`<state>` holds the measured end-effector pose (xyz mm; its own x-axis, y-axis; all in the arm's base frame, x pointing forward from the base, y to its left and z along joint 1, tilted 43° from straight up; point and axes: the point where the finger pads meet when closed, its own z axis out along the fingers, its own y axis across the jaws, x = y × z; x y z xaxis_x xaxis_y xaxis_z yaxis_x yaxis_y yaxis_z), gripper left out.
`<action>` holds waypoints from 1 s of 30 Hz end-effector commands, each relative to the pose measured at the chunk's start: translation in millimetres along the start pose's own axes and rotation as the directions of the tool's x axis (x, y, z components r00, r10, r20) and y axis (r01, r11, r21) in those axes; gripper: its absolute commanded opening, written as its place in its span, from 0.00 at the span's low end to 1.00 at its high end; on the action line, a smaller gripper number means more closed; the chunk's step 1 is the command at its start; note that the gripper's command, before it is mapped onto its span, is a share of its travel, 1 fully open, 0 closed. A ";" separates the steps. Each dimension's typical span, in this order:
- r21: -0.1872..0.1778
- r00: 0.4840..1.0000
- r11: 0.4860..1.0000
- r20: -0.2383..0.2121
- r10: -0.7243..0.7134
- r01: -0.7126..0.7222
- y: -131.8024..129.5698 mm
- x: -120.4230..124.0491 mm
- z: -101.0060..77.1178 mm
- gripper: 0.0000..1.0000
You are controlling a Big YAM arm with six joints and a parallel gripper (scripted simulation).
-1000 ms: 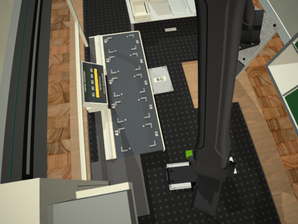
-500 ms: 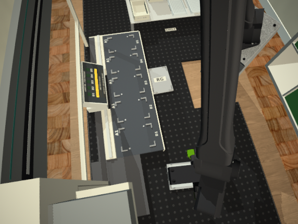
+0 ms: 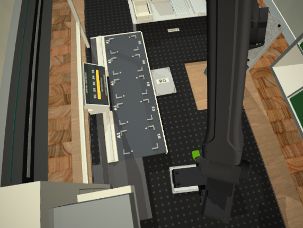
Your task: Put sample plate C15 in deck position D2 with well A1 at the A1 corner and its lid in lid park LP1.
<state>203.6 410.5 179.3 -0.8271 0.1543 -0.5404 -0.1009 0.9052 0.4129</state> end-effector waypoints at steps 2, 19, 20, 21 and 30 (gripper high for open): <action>-0.023 1.000 1.000 0.002 0.009 -0.009 3.0 1.0 -20.9 1.00; -0.027 1.000 1.000 0.010 0.014 -0.013 9.3 -6.2 -22.5 1.00; -0.027 1.000 1.000 0.010 0.014 -0.013 9.3 -6.2 -22.5 1.00; -0.027 1.000 1.000 0.010 0.014 -0.013 9.3 -6.2 -22.5 1.00; -0.027 1.000 1.000 0.010 0.014 -0.013 9.3 -6.2 -22.5 1.00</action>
<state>196.1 404.8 188.4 -0.8279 0.1553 -0.5389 -0.1006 0.9042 0.4151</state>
